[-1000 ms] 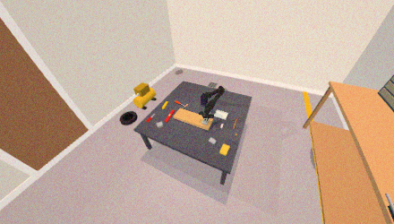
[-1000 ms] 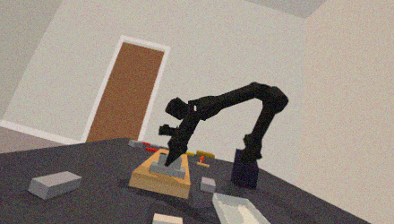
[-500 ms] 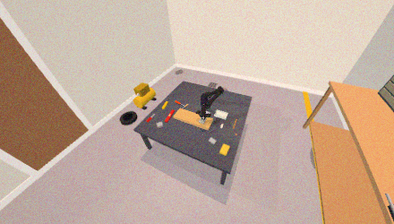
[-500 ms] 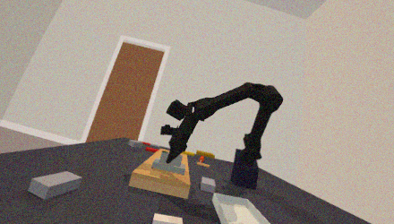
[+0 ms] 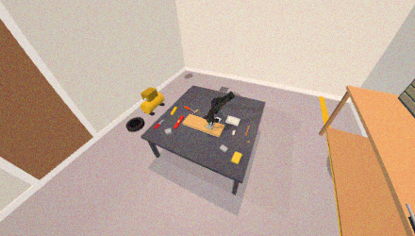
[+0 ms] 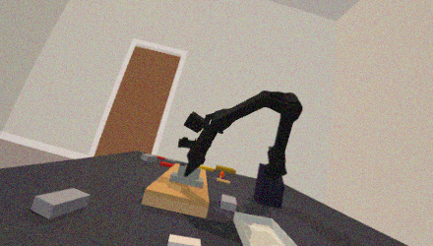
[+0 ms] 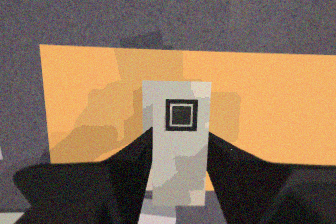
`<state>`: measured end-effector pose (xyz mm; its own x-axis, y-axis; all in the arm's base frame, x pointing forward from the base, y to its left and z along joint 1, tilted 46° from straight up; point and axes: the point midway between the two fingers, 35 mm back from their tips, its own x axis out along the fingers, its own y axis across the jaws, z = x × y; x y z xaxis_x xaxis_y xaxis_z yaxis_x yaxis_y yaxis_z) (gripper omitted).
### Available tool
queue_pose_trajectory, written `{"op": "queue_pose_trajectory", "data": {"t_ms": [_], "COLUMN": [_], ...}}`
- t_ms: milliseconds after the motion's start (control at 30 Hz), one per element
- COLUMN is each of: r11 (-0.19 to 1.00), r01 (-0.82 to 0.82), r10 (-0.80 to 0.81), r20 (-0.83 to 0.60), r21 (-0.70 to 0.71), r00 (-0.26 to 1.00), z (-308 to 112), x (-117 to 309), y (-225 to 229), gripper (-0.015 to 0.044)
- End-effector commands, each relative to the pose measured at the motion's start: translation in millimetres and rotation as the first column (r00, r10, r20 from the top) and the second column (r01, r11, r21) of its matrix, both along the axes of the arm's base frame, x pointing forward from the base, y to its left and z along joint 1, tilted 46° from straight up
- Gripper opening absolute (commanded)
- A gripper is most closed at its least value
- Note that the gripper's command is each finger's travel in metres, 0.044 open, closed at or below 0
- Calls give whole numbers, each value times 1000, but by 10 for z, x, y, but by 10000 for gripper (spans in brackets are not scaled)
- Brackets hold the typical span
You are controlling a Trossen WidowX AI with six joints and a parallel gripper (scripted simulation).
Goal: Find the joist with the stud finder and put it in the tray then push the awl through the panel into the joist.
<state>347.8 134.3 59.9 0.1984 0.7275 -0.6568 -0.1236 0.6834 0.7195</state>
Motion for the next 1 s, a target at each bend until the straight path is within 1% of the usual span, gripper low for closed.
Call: {"op": "queue_pose_trajectory", "data": {"t_ms": [0,967], "r11": [1000,1000], "r01": [4,4], "r10": [-4,-5], "r20": [-4,-3], "r21": [-2,-6], "r00": [1000,1000], "z": [-88,-669], "x": [12,105], "y": [-83,-641], "gripper": [0,0]}}
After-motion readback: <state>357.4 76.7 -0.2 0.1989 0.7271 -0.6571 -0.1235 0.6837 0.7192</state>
